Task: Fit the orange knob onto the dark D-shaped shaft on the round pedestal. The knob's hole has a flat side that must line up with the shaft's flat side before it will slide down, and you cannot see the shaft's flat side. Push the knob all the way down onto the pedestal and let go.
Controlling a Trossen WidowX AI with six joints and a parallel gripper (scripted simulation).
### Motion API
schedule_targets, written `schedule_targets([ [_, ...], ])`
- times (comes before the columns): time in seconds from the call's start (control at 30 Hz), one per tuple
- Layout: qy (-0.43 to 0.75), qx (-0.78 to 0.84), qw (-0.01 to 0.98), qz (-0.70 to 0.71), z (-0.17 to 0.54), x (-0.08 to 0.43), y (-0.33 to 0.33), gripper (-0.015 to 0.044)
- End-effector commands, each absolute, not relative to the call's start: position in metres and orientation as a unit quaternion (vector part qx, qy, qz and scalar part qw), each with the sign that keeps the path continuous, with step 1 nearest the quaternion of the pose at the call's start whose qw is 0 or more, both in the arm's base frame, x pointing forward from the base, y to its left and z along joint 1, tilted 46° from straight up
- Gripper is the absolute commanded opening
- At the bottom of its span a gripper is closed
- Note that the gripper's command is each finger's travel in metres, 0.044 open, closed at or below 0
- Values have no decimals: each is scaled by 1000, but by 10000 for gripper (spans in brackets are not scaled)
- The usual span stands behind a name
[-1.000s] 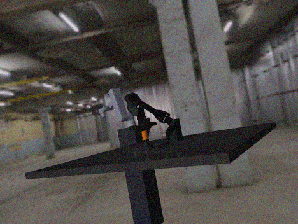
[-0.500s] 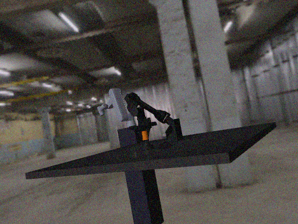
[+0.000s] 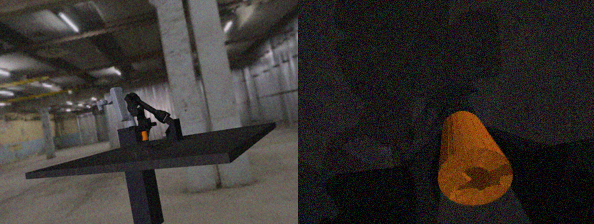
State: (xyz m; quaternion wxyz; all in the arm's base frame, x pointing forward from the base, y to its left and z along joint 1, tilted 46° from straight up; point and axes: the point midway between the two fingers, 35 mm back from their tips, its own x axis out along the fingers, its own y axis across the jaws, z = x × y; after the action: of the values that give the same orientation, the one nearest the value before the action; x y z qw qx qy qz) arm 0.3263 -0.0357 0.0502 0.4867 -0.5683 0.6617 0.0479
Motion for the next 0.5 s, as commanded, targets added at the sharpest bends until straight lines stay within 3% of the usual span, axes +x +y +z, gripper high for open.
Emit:
schedule_targets([
  [0.0,660,-570,486,47,52,326,-32,0],
  [0.47,652,-618,424,116,51,327,-32,0],
])
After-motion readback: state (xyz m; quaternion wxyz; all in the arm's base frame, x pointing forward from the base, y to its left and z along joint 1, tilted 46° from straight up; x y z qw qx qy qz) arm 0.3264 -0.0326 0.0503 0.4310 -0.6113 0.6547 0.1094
